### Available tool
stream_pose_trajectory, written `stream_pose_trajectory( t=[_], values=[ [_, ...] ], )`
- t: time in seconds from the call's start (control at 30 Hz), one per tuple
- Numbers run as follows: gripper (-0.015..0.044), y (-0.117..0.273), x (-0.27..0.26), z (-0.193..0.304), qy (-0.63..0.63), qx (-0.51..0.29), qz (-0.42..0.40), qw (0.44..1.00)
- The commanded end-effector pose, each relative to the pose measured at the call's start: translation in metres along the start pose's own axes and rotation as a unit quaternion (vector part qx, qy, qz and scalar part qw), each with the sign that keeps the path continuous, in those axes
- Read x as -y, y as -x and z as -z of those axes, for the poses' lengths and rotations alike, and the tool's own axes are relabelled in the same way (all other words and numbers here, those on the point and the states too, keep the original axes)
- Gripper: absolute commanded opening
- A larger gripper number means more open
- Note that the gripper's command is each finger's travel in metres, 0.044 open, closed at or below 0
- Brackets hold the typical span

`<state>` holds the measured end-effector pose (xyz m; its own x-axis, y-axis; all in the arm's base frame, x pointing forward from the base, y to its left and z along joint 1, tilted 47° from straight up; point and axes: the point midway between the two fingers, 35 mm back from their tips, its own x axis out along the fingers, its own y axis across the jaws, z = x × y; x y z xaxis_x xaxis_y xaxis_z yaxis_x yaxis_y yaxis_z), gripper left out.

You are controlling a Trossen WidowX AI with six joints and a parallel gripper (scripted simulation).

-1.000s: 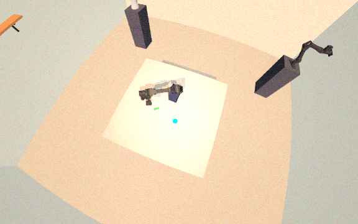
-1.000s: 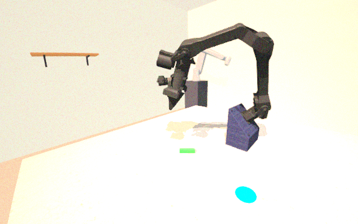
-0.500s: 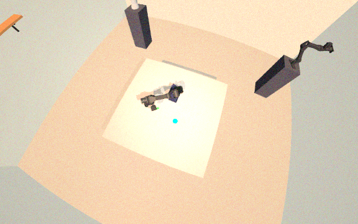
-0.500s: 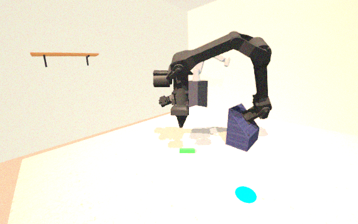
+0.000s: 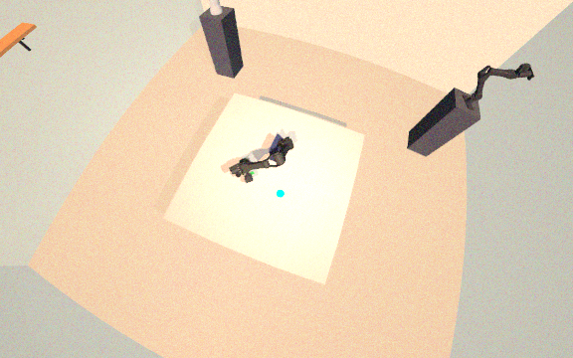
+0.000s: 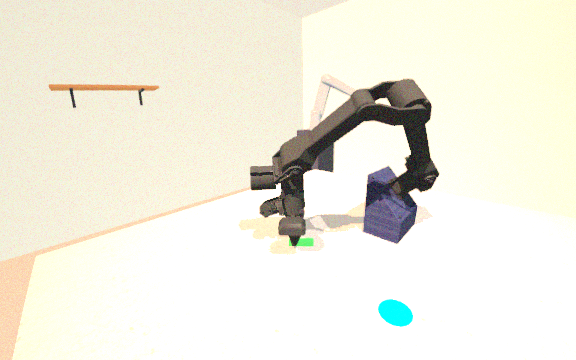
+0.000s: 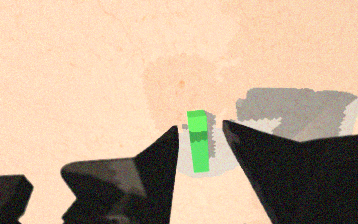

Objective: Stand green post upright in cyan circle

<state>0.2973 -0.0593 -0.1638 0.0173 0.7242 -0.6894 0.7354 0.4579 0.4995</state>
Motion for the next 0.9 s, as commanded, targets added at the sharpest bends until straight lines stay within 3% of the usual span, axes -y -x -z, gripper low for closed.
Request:
stream_pose_trajectory(
  t=[0.0,0.13,0.33,0.87],
  values=[
    [0.0128,-0.003,-0.001,-0.001,-0.001,0.004,-0.004,1.0],
    [0.0023,-0.003,-0.001,-0.001,-0.001,0.004,-0.004,1.0],
    [0.0023,-0.001,-0.001,-0.001,-0.001,0.005,-0.004,1.0],
    [0.0023,0.047,-0.002,-0.007,-0.001,0.007,-0.002,1.0]
  ],
)
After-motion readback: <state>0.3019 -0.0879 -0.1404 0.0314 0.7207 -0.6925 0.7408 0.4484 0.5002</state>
